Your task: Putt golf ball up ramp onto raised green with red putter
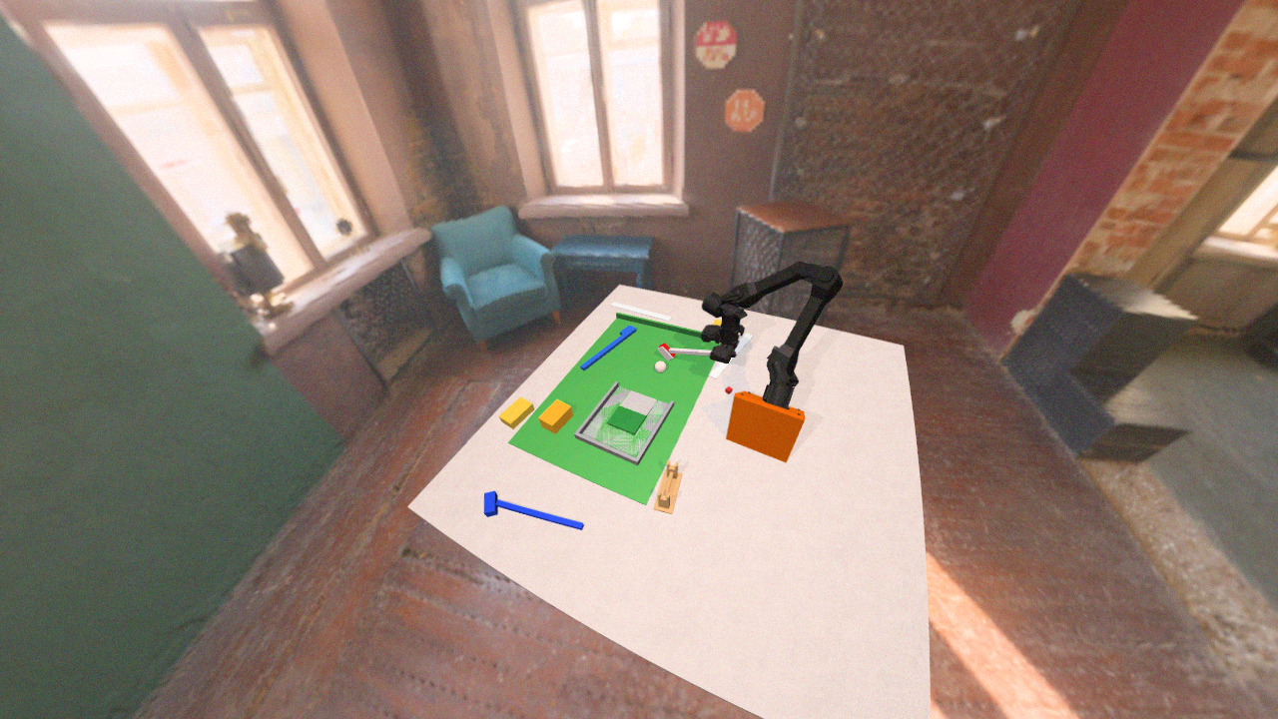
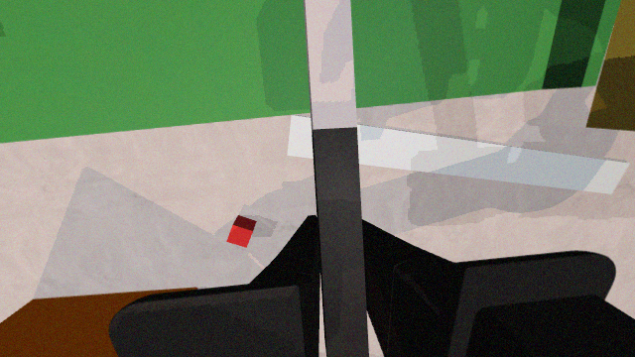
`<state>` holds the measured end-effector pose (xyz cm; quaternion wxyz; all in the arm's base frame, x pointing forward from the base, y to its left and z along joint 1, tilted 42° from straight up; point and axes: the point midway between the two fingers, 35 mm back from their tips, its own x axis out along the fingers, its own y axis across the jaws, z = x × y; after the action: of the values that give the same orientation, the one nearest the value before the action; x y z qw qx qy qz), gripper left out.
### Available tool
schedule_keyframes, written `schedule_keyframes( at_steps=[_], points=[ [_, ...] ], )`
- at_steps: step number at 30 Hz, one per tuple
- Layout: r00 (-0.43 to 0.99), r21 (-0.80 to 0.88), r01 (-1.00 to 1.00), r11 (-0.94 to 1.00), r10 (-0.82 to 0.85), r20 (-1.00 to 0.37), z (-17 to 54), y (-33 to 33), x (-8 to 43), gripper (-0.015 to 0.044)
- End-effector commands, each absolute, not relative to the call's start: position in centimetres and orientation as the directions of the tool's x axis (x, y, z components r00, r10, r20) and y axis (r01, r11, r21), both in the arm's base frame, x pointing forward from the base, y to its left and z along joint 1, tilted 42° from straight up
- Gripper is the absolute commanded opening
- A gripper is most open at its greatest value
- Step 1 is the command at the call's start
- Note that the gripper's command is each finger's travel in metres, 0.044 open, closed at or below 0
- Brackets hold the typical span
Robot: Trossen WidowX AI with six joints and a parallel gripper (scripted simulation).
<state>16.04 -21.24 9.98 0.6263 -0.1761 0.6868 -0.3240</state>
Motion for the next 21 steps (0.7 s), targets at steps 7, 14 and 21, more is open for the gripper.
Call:
schedule_keyframes(
  at_steps=[7, 14, 21],
  points=[
    [-0.153, -0.669, 0.171, 0.723, -0.651, -0.743, 10.8, -22.2, 15.8, 0.0000],
    [-0.146, -0.651, 0.176, 0.738, -0.634, -0.759, 7.6, -19.1, 17.5, 0.0000],
    [-0.146, -0.658, 0.171, 0.733, -0.642, -0.753, 2.1, -12.8, 18.2, 0.0000]
  ],
)
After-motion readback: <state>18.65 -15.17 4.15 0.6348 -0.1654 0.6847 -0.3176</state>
